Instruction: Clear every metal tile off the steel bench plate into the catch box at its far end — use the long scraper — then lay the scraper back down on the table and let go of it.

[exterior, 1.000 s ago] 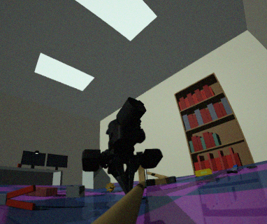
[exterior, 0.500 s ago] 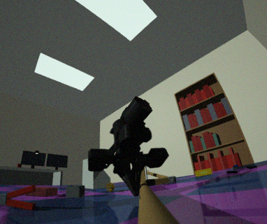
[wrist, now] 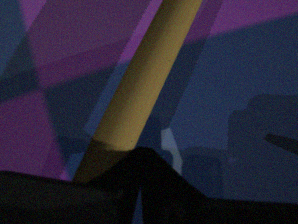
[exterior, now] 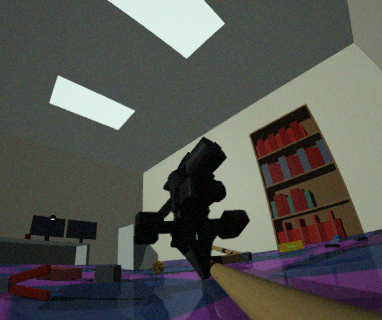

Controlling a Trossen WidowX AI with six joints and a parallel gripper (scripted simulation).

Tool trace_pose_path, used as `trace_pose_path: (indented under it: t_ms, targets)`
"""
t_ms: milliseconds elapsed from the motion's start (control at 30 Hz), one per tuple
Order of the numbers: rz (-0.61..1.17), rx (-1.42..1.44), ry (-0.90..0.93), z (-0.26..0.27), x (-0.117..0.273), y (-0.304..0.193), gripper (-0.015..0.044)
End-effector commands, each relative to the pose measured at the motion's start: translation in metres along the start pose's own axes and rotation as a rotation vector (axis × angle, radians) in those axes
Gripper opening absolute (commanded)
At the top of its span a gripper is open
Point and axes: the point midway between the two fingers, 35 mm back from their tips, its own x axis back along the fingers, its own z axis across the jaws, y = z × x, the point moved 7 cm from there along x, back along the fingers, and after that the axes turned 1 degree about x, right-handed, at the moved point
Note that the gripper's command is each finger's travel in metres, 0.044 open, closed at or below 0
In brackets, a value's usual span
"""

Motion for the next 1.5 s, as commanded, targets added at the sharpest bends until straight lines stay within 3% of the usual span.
trace_pose_path:
  t_ms: [0,533,1467]
  targets:
    - [0.001,0.004,0.002,0.007,-0.002,0.001,0.0000]
    - [0.001,0.004,0.004,0.022,-0.005,0.006,0.0000]
    - [-0.003,0.000,-0.003,0.014,0.089,0.046,0.0000]
